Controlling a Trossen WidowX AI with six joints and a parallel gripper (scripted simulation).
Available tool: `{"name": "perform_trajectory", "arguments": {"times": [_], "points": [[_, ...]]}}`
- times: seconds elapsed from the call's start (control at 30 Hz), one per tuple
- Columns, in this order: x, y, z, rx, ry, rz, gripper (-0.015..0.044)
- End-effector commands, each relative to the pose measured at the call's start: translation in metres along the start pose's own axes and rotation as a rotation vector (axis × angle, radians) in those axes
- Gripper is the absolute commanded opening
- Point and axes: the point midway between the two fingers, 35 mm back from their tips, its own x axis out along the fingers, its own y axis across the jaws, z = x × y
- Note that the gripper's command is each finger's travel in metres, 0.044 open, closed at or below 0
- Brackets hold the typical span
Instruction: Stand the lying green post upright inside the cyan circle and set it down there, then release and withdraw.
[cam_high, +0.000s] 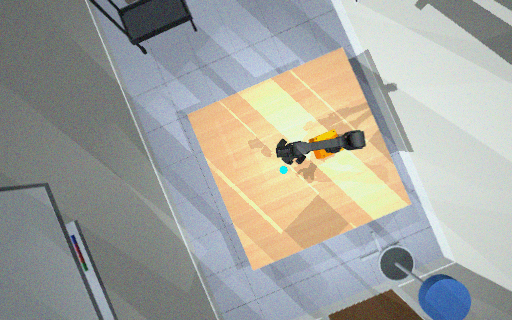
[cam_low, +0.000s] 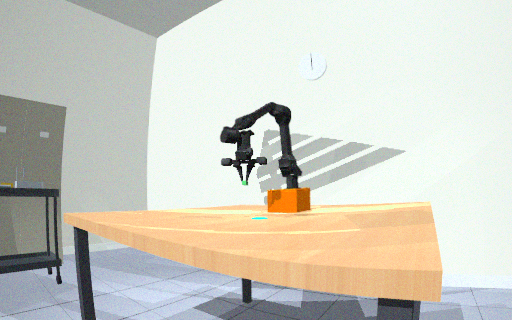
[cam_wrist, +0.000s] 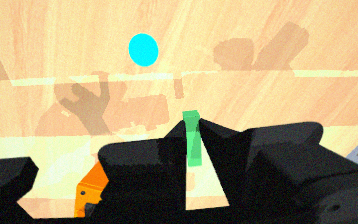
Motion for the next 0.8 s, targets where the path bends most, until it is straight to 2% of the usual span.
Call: {"name": "perform_trajectory", "arguments": {"times": [0.0,0.77], "points": [[-0.001,0.005,0.015,-0.032,-0.002,0.006,0.0023],[-0.005,0.045,0.076,-0.2,-0.006,0.009,0.0023]]}}
